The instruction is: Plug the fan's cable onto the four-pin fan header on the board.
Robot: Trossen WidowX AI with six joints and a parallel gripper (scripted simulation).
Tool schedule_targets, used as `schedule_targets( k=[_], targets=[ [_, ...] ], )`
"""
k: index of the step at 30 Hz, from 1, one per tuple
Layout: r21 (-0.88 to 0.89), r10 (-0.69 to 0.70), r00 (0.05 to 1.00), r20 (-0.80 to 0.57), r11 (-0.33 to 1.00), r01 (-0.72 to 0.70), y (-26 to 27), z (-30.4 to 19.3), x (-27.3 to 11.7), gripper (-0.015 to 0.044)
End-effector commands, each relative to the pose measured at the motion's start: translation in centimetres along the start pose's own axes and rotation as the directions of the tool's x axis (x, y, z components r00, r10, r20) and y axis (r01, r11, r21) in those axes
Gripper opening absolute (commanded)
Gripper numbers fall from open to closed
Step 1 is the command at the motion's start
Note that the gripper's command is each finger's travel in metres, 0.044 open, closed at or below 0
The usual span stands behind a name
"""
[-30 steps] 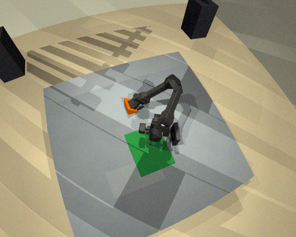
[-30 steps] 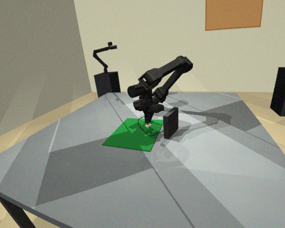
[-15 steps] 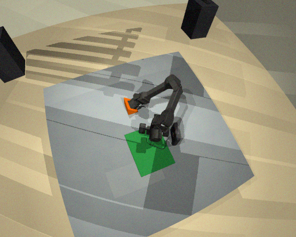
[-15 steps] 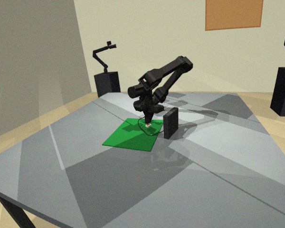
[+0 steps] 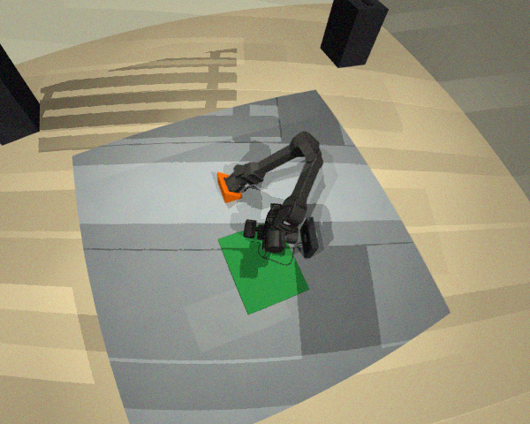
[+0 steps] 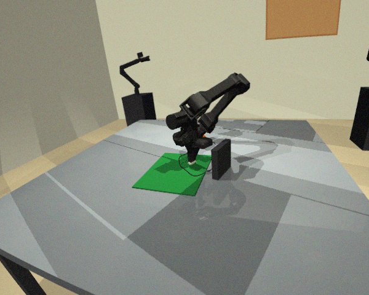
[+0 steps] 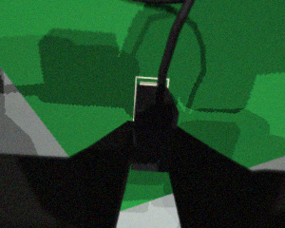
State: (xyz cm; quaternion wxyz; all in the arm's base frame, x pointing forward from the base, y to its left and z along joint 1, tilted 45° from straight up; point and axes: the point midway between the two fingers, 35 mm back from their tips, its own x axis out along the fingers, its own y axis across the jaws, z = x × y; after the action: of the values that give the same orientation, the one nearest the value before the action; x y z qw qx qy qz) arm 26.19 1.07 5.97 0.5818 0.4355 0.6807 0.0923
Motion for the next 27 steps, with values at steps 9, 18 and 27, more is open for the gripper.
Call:
schedule_targets(
  k=[9, 18, 27],
  targets=[
    [0.0, 0.001, 1.0, 0.0, 1.0, -0.001, 0.0, 0.0, 0.5, 0.0026],
    [0.0, 0.001, 1.0, 0.0, 1.0, -0.001, 0.0, 0.0, 0.5, 0.026],
    [0.005, 0.0, 1.0, -0.003, 1.0, 0.0, -0.1, 0.0, -5.0, 0.026]
  ],
)
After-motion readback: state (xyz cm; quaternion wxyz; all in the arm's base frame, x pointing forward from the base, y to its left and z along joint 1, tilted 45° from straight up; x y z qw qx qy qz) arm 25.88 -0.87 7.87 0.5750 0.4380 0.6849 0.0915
